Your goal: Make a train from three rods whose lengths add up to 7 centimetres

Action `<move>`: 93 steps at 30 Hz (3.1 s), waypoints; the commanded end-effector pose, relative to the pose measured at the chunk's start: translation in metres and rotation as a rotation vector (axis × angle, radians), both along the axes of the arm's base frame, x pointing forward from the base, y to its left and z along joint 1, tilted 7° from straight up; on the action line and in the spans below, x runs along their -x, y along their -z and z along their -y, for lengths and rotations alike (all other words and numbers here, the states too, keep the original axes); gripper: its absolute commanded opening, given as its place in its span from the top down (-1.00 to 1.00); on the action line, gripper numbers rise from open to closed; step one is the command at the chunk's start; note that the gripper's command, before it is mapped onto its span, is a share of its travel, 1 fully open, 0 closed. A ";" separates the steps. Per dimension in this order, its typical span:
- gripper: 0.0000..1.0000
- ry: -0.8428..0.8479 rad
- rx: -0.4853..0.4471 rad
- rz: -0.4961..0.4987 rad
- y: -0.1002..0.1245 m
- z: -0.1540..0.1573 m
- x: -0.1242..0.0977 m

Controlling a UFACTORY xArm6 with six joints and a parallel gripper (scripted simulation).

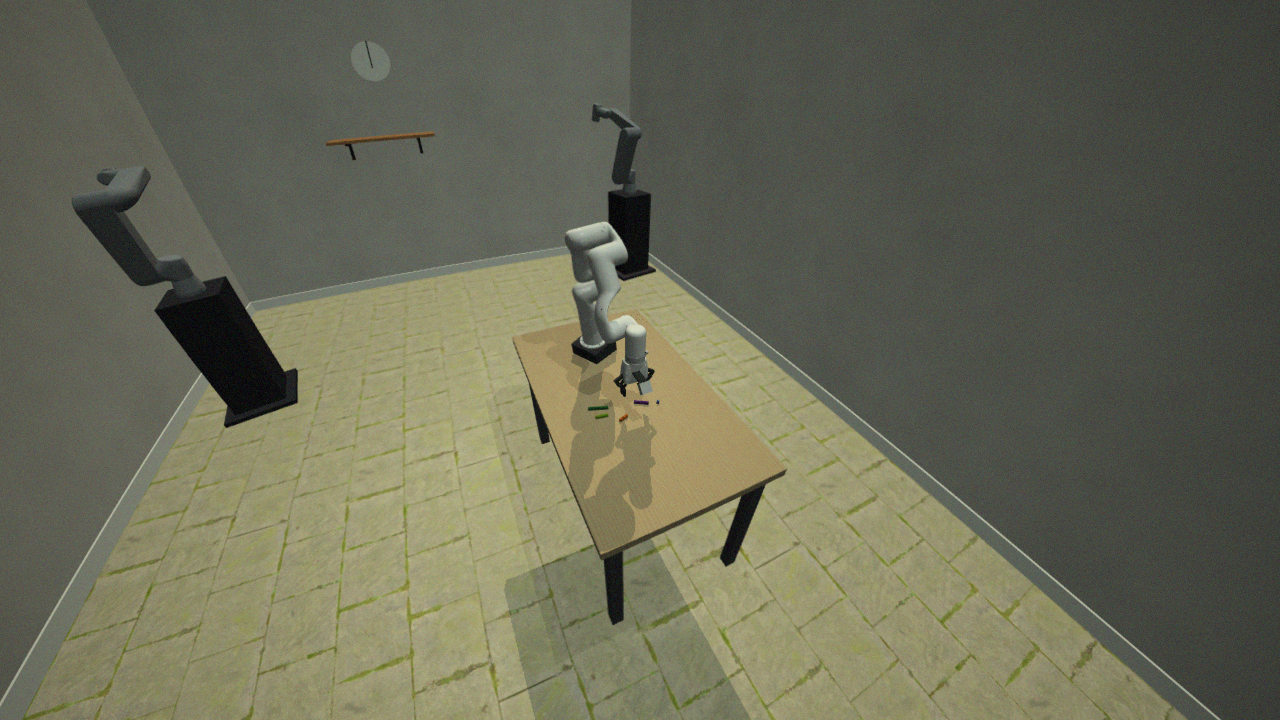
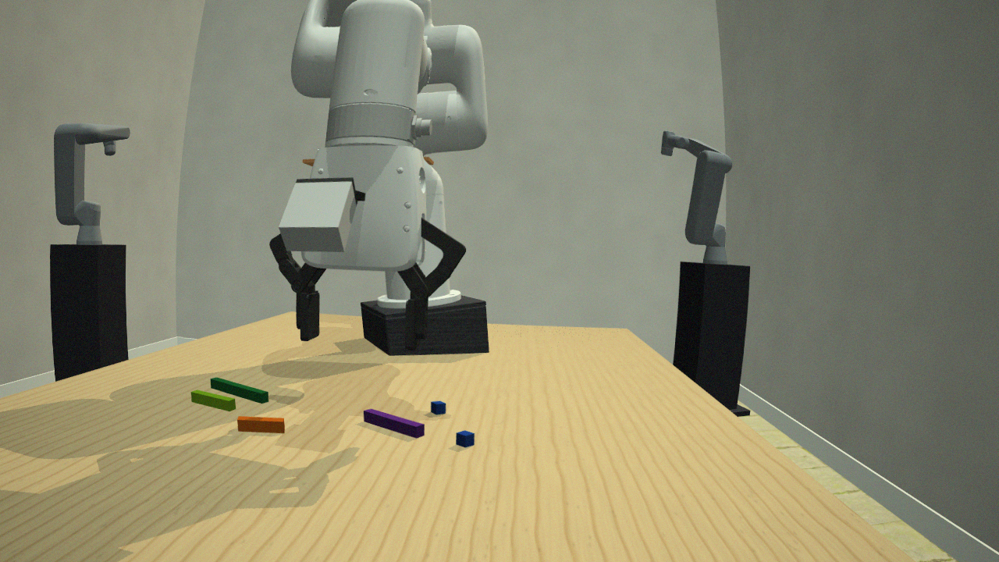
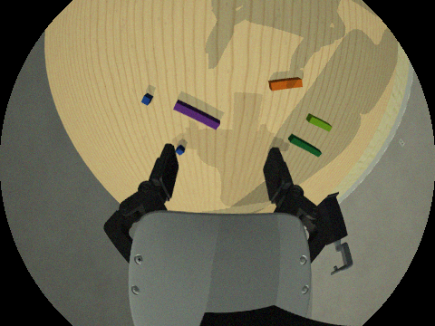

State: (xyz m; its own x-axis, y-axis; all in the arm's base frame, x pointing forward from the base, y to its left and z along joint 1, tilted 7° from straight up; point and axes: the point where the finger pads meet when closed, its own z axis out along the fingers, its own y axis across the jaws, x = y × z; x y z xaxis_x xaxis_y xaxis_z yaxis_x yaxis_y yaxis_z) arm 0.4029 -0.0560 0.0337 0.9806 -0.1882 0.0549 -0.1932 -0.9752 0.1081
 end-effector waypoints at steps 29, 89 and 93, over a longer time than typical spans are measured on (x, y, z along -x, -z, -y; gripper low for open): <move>-1.00 -0.003 -0.004 0.002 -0.001 0.000 -0.001; -1.00 0.303 -0.015 0.037 -0.004 0.024 0.000; -1.00 0.434 -0.020 0.052 -0.005 0.034 0.002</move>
